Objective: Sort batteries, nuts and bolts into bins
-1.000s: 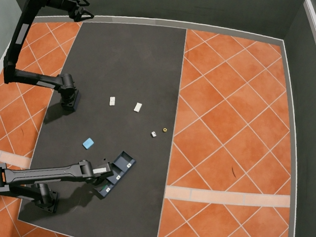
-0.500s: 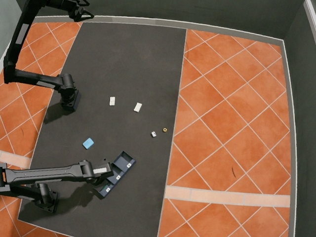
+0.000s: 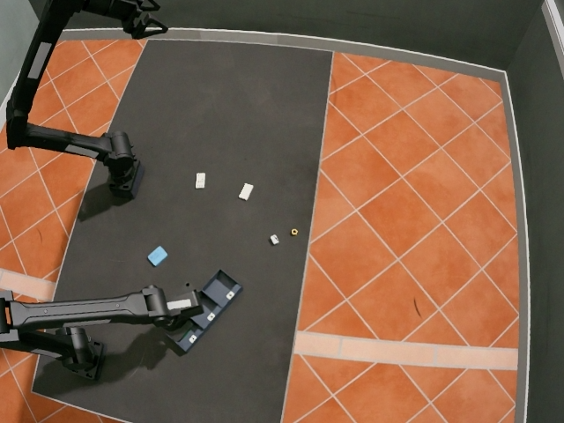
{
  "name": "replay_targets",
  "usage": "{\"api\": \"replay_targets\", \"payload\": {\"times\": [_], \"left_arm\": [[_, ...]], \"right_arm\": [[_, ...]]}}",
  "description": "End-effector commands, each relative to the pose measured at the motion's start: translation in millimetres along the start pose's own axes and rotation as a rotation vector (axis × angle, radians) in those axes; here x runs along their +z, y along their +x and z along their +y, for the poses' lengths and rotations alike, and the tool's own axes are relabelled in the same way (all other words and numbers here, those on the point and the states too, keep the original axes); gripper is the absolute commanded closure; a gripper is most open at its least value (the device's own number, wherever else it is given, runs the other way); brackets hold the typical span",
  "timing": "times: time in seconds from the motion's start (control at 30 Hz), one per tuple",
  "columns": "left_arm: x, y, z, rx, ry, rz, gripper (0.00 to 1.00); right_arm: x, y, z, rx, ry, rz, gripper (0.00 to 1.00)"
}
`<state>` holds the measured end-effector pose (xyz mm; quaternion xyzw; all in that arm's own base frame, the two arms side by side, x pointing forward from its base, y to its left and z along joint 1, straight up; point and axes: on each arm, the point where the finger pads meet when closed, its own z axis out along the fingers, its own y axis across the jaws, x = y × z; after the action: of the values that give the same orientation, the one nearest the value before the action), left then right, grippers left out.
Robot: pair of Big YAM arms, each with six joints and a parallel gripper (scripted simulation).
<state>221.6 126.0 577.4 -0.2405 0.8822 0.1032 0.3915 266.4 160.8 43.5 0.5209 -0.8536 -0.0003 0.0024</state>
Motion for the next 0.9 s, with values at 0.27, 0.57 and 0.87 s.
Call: {"api": "replay_targets", "payload": {"times": [0.27, 0.57, 0.87], "left_arm": [[-26, -11, 1, 0.009, 0.001, -0.053, 0.00], [-26, -11, 1, 0.009, 0.001, -0.053, 0.00], [-26, -11, 1, 0.009, 0.001, -0.053, 0.00]], "right_arm": [[-15, -65, -13, -0.221, 0.016, -0.021, 0.70], [-16, -131, -19, -0.447, 0.009, -0.008, 0.70], [-18, -203, -28, -0.686, 0.008, 0.000, 0.70]]}}
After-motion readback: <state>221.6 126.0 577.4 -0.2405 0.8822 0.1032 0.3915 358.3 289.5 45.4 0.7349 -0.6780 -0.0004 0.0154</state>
